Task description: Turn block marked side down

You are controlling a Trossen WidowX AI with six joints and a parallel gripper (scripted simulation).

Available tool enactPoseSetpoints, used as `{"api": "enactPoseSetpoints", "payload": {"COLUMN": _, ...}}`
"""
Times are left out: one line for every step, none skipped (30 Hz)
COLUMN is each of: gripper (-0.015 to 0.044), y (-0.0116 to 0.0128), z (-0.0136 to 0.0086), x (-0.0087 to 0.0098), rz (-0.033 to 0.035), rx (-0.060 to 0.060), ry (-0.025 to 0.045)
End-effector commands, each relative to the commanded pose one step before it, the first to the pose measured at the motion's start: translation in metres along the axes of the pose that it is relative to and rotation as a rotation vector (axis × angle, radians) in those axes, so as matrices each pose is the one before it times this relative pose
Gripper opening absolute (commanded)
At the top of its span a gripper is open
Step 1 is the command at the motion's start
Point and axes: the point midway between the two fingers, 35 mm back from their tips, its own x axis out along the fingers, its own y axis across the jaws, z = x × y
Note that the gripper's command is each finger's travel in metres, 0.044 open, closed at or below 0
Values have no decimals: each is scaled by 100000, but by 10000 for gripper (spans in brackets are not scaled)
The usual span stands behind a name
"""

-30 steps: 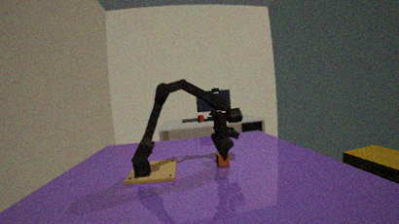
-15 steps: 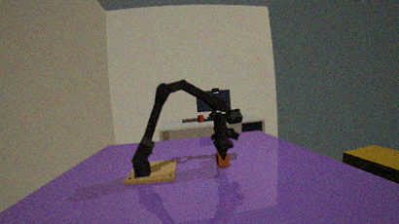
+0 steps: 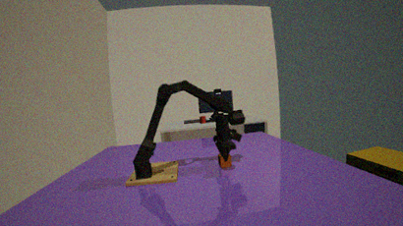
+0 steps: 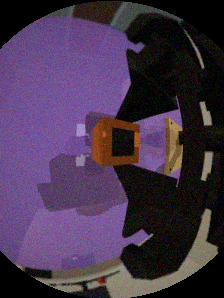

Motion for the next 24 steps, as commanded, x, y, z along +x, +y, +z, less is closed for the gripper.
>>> {"api": "enactPoseSetpoints", "payload": {"gripper": 25, "y": 56, "z": 45, "x": -835, "rz": 390, "rx": 109, "ry": -53}}
{"api": "enactPoseSetpoints", "payload": {"gripper": 0, "y": 1, "z": 8, "x": -616, "rz": 0, "rx": 1, "ry": -1}}
{"api": "enactPoseSetpoints", "payload": {"gripper": 0, "y": -1, "z": -5, "x": -619, "rz": 0, "rx": 1, "ry": 0}}
{"api": "enactPoseSetpoints", "payload": {"gripper": 0, "y": -2, "z": -13, "x": -494, "rz": -1, "rx": 1, "ry": 1}}
{"api": "enactPoseSetpoints", "payload": {"gripper": 0, "y": -2, "z": -12, "x": -297, "rz": 0, "rx": 1, "ry": 1}}
{"api": "enactPoseSetpoints", "payload": {"gripper": 0, "y": -1, "z": -5, "x": -99, "rz": 0, "rx": 0, "ry": 0}}
{"api": "enactPoseSetpoints", "payload": {"gripper": 0, "y": 0, "z": 0, "x": 0, "rz": 0, "rx": 0, "ry": 0}}
{"api": "enactPoseSetpoints", "payload": {"gripper": 0, "y": 0, "z": 0, "x": 0, "rz": 0, "rx": 0, "ry": 0}}
{"api": "enactPoseSetpoints", "payload": {"gripper": 0, "y": 2, "z": 4, "x": 9, "rz": -7, "rx": -8, "ry": -240}}
{"api": "enactPoseSetpoints", "payload": {"gripper": 0, "y": 5, "z": 13, "x": 28, "rz": -19, "rx": -22, "ry": -721}}
{"api": "enactPoseSetpoints", "payload": {"gripper": 0, "y": 8, "z": 20, "x": 46, "rz": -31, "rx": -35, "ry": -1201}}
{"api": "enactPoseSetpoints", "payload": {"gripper": 0, "y": 10, "z": 21, "x": 54, "rz": -35, "rx": -39, "ry": -1471}}
{"api": "enactPoseSetpoints", "payload": {"gripper": 0, "y": 10, "z": 18, "x": 52, "rz": -32, "rx": -35, "ry": -1472}}
{"api": "enactPoseSetpoints", "payload": {"gripper": 0, "y": 9, "z": 15, "x": 50, "rz": -29, "rx": -32, "ry": -1472}}
{"api": "enactPoseSetpoints", "payload": {"gripper": 0, "y": 8, "z": 14, "x": 48, "rz": -28, "rx": -33, "ry": -1476}}
{"api": "enactPoseSetpoints", "payload": {"gripper": 0, "y": 8, "z": 11, "x": 46, "rz": -25, "rx": -31, "ry": -1477}}
{"api": "enactPoseSetpoints", "payload": {"gripper": 0, "y": 8, "z": 9, "x": 44, "rz": -23, "rx": -27, "ry": -1476}}
{"api": "enactPoseSetpoints", "payload": {"gripper": 0, "y": 7, "z": 6, "x": 41, "rz": -20, "rx": -23, "ry": -1476}}
{"api": "enactPoseSetpoints", "payload": {"gripper": 0, "y": 4, "z": 9, "x": 39, "rz": -23, "rx": -39, "ry": -1490}}
{"api": "enactPoseSetpoints", "payload": {"gripper": 0, "y": 4, "z": 6, "x": 37, "rz": -21, "rx": -35, "ry": -1492}}
{"api": "enactPoseSetpoints", "payload": {"gripper": 0, "y": 3, "z": 3, "x": 34, "rz": -18, "rx": -31, "ry": -1492}}
{"api": "enactPoseSetpoints", "payload": {"gripper": 0, "y": 3, "z": 1, "x": 31, "rz": -16, "rx": -27, "ry": -1492}}
{"api": "enactPoseSetpoints", "payload": {"gripper": 0, "y": 2, "z": -2, "x": 29, "rz": -14, "rx": -23, "ry": -1492}}
{"api": "enactPoseSetpoints", "payload": {"gripper": 0, "y": 2, "z": -5, "x": 26, "rz": -12, "rx": -19, "ry": -1491}}
